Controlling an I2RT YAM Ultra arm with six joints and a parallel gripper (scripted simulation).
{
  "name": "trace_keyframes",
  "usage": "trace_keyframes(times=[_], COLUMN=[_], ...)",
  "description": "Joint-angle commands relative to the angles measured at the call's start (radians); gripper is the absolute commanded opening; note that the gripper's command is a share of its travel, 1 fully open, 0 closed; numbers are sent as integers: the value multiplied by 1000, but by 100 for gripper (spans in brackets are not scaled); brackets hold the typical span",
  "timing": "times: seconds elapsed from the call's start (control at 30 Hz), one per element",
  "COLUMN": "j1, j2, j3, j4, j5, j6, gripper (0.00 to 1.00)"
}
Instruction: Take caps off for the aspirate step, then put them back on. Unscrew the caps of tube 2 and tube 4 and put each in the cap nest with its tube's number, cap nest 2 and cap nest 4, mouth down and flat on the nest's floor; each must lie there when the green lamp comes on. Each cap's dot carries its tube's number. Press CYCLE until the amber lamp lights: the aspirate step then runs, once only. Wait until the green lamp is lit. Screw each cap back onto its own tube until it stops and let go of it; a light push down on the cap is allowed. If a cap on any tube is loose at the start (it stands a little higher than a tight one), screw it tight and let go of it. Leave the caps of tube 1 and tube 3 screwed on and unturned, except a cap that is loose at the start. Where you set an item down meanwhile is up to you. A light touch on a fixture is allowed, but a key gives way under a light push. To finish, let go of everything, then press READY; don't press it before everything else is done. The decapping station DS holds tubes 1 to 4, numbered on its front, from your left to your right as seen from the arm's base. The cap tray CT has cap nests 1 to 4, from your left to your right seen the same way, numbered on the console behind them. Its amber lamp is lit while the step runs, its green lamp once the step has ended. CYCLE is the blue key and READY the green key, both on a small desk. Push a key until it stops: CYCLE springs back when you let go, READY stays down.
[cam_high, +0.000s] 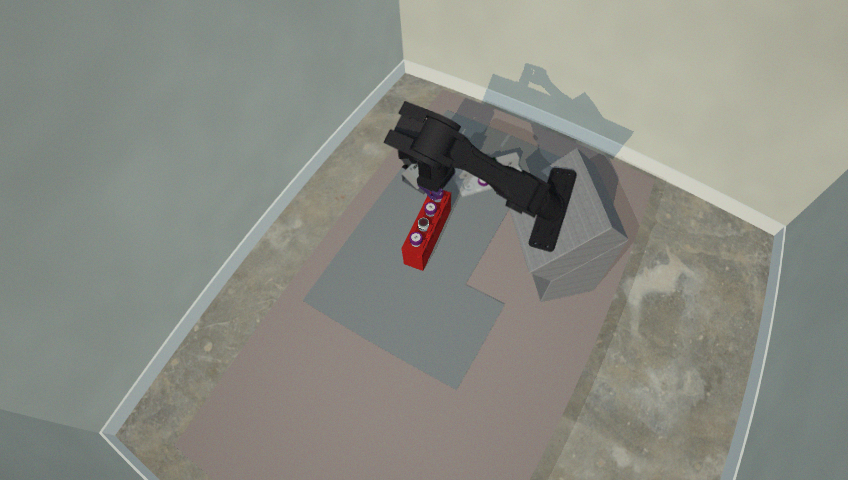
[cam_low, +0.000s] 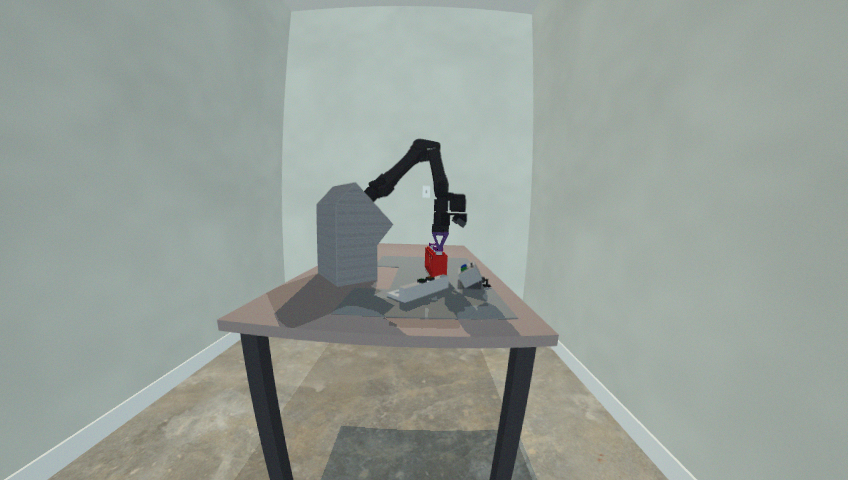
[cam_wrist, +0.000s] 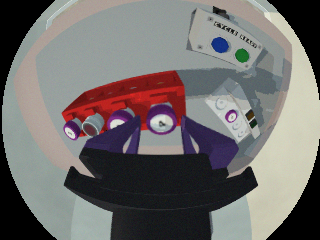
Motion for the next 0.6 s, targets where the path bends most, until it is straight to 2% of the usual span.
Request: trace_keyframes(times=[0.0, 0.13, 0.17, 0.57], j1=[-13, -13, -13, -13], j2=[-5, -5, -5, -5], j3=[-1, -1, -1, -1], j4=[1, 1, 1, 1], j5=[-3, -3, -3, -3], j6=[-1, -1, -1, -1], gripper=[49, 49, 0, 0])
